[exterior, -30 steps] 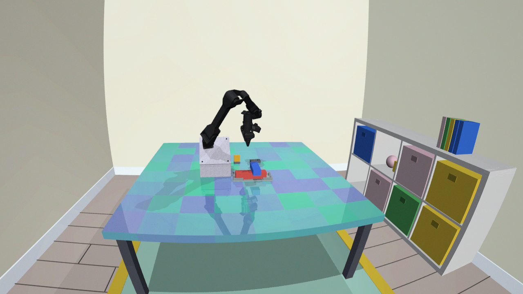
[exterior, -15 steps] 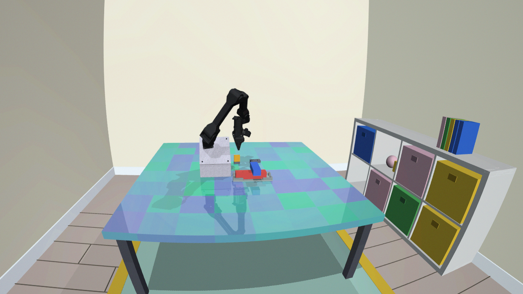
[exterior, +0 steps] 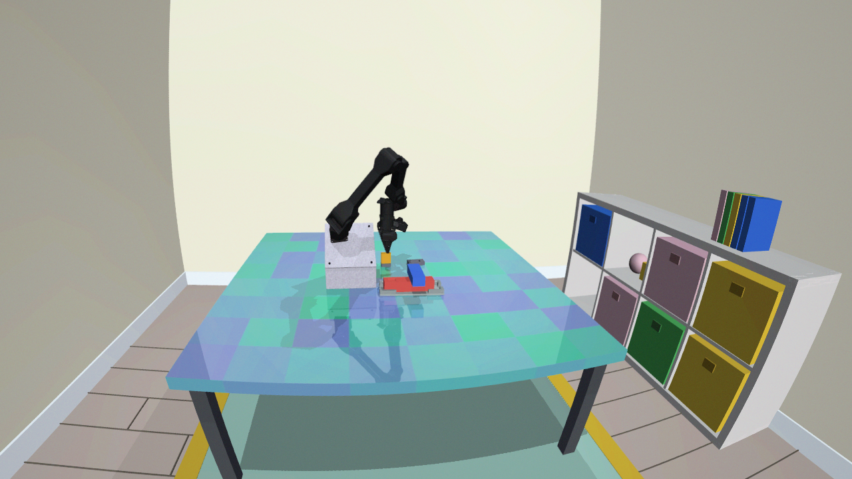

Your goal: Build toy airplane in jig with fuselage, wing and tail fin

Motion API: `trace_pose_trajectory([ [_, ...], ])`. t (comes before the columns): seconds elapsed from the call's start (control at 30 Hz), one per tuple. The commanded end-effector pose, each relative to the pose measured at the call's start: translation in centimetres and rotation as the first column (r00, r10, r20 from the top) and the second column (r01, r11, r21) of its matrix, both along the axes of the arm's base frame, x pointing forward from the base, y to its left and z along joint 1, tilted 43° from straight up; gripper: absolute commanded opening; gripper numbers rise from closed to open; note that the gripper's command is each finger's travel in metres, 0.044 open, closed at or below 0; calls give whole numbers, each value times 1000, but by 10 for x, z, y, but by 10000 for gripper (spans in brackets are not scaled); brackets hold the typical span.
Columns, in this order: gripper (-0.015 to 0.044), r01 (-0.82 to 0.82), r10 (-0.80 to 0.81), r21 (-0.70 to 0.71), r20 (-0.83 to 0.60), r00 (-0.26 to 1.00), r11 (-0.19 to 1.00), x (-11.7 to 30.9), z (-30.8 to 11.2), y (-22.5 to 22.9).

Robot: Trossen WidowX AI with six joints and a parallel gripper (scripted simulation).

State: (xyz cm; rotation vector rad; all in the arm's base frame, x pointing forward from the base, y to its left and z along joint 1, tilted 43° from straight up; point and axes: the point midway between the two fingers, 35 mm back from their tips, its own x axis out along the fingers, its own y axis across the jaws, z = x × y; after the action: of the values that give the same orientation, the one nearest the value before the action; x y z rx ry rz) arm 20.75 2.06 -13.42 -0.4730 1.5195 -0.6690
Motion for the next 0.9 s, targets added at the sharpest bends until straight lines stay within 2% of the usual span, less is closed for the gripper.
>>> trace_pose_trajectory([
  [0.0,440,-4,4,-4,-5,1000,1000,-1,-5,-5],
  [0.87,440,-3,3,-7,-5,1000,1000,-5,-35,-34],
])
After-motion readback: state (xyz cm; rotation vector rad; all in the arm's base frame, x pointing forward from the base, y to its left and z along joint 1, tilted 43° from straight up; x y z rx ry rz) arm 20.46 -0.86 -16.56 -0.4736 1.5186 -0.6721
